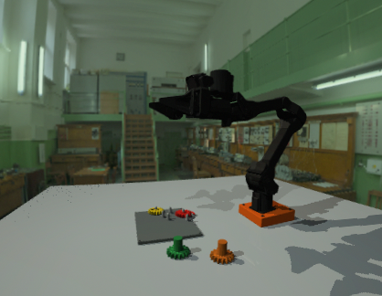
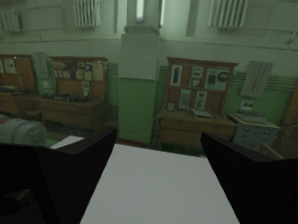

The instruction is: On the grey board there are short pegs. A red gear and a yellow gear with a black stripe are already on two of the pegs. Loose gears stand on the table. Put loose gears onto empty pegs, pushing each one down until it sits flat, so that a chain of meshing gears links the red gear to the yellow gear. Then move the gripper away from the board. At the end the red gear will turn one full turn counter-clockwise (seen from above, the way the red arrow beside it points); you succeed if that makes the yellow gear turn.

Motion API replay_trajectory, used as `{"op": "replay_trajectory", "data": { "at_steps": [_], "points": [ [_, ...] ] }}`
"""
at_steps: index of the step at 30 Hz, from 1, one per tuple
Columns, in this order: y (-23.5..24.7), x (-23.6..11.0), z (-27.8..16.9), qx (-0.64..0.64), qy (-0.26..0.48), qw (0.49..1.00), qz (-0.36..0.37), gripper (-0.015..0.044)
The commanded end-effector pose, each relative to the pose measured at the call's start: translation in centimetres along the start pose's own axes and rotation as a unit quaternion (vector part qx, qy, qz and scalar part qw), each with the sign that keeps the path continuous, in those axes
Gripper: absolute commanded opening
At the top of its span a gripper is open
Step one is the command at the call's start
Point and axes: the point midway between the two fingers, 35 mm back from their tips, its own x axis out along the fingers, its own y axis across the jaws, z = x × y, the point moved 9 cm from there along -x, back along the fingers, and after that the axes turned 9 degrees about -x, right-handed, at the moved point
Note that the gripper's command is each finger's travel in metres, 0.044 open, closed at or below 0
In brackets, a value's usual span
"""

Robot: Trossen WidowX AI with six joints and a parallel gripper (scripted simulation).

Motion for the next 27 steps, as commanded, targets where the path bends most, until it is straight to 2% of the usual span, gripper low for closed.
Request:
{"op": "replay_trajectory", "data": {
  "at_steps": [1,6,11,16,20,22,27],
  "points": [
    [0.1,0.1,-0.1,0.0,0.005,1.0,0.003,0.0426],
    [2.8,2.3,-3.1,-0.019,0.149,0.986,0.074,0.044],
    [6.4,3.3,-6.7,-0.06,0.314,0.934,0.162,0.044],
    [9.9,2.7,-9.9,-0.117,0.468,0.84,0.248,0.044],
    [13.3,1.1,-12.0,-0.179,0.591,0.72,0.317,0.044],
    [14.3,0.4,-12.4,-0.202,0.627,0.674,0.335,0.044],
    [14.6,0.6,-12.5,-0.205,0.631,0.668,0.338,0.044]
  ]
}}
